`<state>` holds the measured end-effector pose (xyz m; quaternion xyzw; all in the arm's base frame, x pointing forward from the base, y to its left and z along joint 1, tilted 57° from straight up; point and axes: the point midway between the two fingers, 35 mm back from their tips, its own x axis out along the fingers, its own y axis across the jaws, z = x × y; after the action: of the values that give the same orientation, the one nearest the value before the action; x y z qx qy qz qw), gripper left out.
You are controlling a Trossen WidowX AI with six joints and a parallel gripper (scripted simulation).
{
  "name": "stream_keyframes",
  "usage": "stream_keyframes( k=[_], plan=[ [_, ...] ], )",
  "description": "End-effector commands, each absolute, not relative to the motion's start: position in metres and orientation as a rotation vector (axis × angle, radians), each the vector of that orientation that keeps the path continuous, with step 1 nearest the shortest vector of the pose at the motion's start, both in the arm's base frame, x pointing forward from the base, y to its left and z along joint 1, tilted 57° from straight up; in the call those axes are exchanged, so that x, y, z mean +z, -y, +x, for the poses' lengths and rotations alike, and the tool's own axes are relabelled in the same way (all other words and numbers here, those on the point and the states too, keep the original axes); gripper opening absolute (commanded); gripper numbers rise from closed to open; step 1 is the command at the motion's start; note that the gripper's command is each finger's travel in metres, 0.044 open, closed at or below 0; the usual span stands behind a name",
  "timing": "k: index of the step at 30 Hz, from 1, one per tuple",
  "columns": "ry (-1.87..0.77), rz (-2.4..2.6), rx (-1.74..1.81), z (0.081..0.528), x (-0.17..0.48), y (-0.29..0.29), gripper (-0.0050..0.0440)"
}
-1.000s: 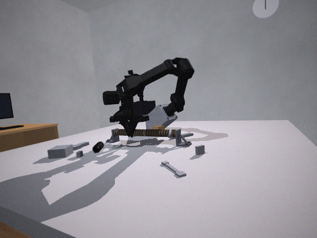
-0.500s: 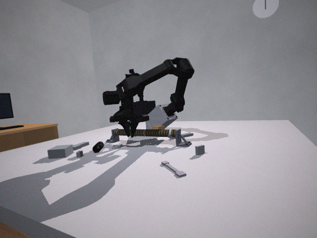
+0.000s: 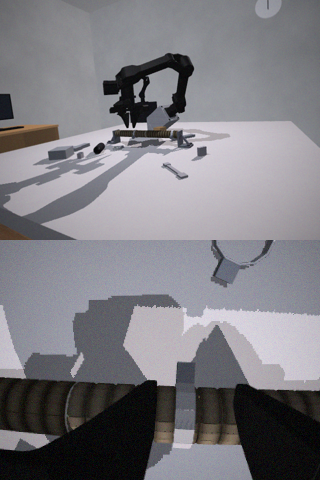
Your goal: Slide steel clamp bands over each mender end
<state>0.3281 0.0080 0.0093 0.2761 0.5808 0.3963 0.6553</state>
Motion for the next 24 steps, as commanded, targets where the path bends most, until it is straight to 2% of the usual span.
stream_keyframes(
  k=[1, 12, 18, 24],
  plan=[
    [-1.315, 0.629, 0.896, 0.328, 0.009, -0.008, 0.0186],
    [-1.317, 0.626, 0.899, 0.328, 0.009, -0.008, 0.0440],
    [-1.317, 0.626, 0.899, 0.328, 0.009, -0.008, 0.0440],
    [-1.321, 0.617, 0.887, 0.328, 0.074, -0.045, 0.0296]
  ],
)
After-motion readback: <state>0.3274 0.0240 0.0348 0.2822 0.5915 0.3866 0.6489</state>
